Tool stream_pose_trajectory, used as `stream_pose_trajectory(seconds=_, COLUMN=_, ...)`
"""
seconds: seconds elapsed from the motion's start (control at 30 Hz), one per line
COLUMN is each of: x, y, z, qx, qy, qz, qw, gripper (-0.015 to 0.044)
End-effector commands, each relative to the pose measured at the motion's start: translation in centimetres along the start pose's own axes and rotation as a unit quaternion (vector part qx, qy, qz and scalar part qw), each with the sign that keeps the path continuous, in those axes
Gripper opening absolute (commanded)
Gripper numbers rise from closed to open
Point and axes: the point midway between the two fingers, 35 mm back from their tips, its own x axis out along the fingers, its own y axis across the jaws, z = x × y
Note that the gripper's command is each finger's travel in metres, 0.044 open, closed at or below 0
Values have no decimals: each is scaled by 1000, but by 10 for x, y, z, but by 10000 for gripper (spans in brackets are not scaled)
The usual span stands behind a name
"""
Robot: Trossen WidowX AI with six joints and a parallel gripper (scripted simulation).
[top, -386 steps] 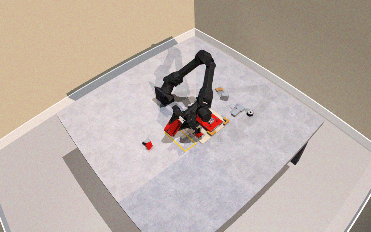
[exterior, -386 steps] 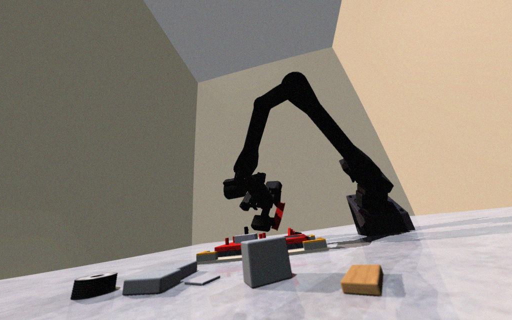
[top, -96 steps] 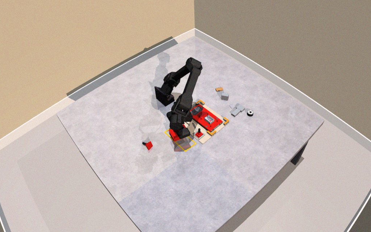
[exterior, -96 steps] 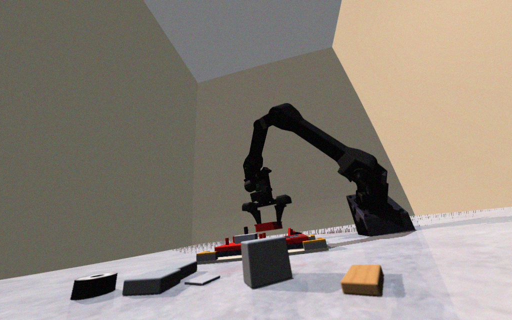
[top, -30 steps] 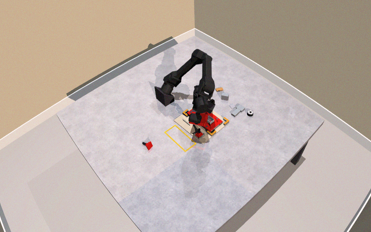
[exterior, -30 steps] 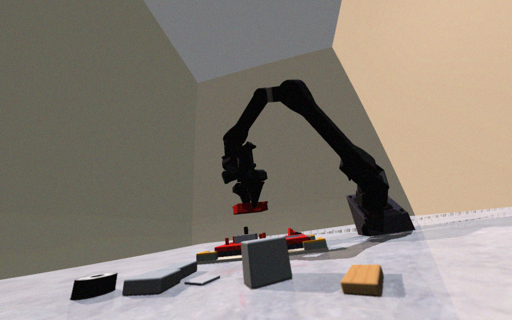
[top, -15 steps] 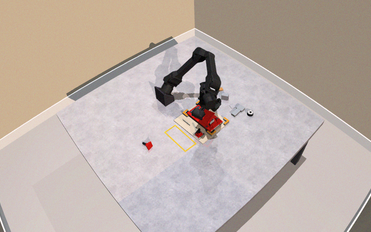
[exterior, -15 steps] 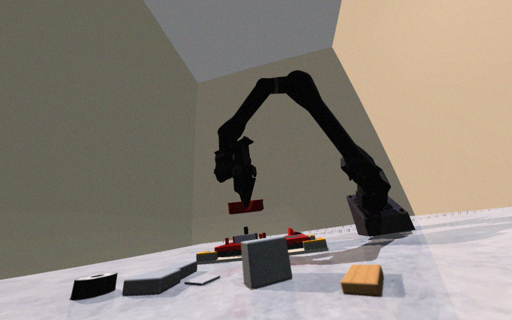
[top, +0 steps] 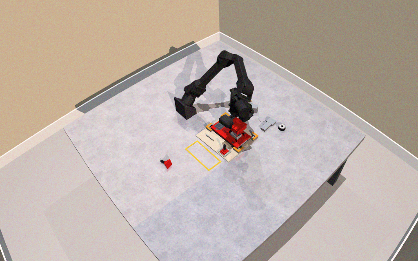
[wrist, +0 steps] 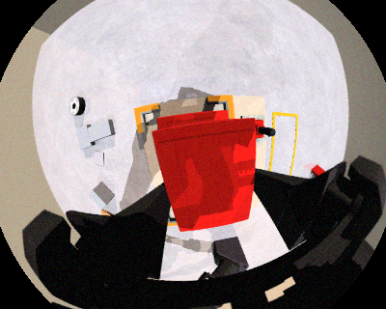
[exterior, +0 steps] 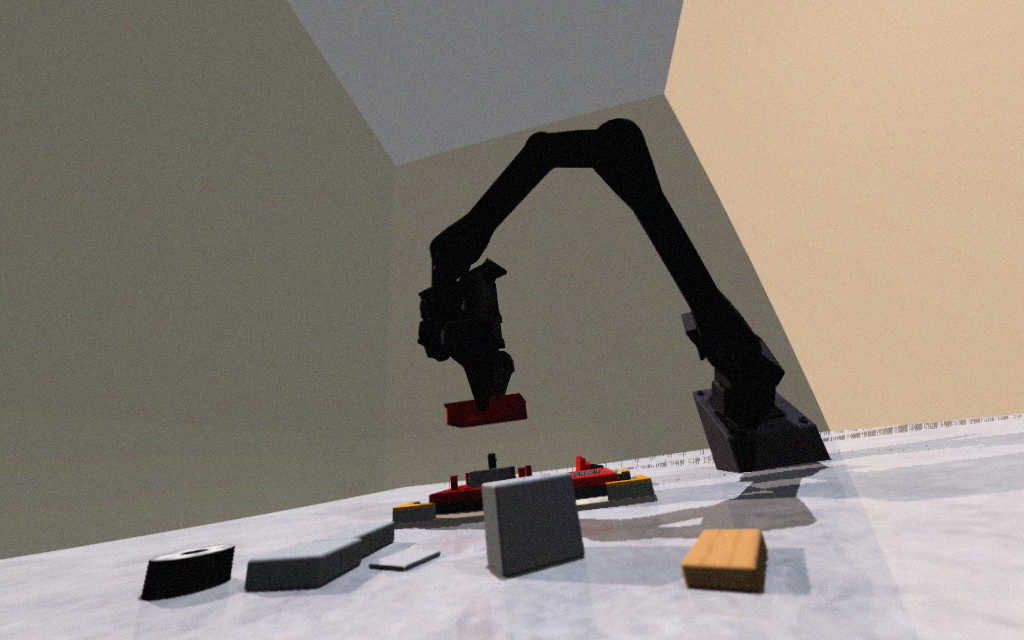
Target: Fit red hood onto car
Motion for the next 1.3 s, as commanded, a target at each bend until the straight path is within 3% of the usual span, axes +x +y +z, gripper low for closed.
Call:
stream_pose_trajectory(seconds=0.0, x=1, y=4, z=-2, qx=16, qy=2, qz=4, qw=1000, gripper=0)
stream_pose_trajectory(seconds=0.2, x=7, y=3, z=-1, qx=16, qy=2, qz=4, qw=1000, gripper=0)
stream_pose_trajectory(seconds=0.57, x=50, y=5, z=-1, qx=15, qy=1, qz=5, qw=1000, gripper=0)
stream_pose_trajectory(seconds=1.27, x=51, y=5, z=1, qx=15, qy=1, qz=5, qw=1000, gripper=0)
